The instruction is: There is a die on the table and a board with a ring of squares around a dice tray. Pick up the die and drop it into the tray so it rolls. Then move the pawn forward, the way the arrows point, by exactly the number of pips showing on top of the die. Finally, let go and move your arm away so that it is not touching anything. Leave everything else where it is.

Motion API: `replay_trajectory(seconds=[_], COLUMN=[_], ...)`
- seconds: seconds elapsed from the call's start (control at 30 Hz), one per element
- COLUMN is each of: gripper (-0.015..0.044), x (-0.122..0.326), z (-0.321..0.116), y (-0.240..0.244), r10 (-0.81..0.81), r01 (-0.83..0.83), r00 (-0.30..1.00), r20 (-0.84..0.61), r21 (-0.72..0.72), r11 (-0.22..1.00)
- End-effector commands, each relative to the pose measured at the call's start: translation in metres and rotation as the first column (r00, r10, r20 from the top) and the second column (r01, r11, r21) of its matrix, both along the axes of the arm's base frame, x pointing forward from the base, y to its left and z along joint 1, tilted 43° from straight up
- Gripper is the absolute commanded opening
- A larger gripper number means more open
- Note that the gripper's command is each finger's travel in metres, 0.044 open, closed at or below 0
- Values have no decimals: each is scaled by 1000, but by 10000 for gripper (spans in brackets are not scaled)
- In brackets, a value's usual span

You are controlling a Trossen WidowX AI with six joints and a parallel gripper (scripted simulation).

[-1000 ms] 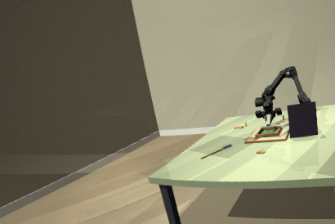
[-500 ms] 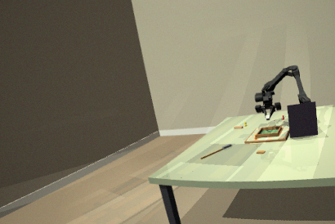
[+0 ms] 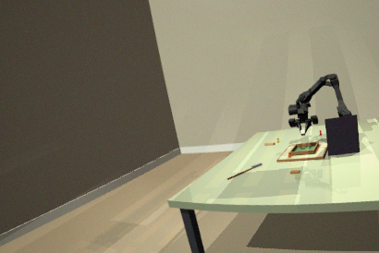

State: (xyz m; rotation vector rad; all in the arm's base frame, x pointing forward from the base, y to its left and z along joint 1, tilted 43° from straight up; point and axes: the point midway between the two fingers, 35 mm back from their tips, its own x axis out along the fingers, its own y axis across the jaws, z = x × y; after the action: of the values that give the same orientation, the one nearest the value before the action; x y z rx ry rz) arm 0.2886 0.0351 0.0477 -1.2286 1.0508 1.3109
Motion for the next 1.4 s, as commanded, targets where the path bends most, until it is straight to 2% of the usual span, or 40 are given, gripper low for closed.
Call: replay_trajectory(seconds=[0.0,0.23,0.37,0.53,0.57,0.67,0.77,0.83,1.0,1.03,1.07,1.1,1.23,1.37], gripper=[26,210,315,440,440,440,440,440,440,440,440,414,309,204], x=[0,0,-6,-7,-8,-9,-5,0,0,-6,-6,-5,13,34], z=[0,0,27,27,22,-3,-17,-19,-19,-21,-21,-22,-33,-50], y=[0,0,24,26,25,17,13,14,15,15,15,16,29,45], r10=[0,0,6,3,-7,-49,-33,5,11,-1,-1,-13,-239,-481], r01=[0,0,-6,-3,6,32,49,64,67,36,36,50,342,655], r00=[1000,1000,1000,1000,1000,998,999,996,995,999,999,998,939,756], r20=[0,0,3,-2,-17,-39,36,92,100,50,50,60,245,444], r21=[0,0,6,-11,-63,-361,-634,-730,-740,-692,-692,-691,-647,-518], r11=[1000,1000,1000,1000,998,932,771,681,669,721,721,721,681,550])
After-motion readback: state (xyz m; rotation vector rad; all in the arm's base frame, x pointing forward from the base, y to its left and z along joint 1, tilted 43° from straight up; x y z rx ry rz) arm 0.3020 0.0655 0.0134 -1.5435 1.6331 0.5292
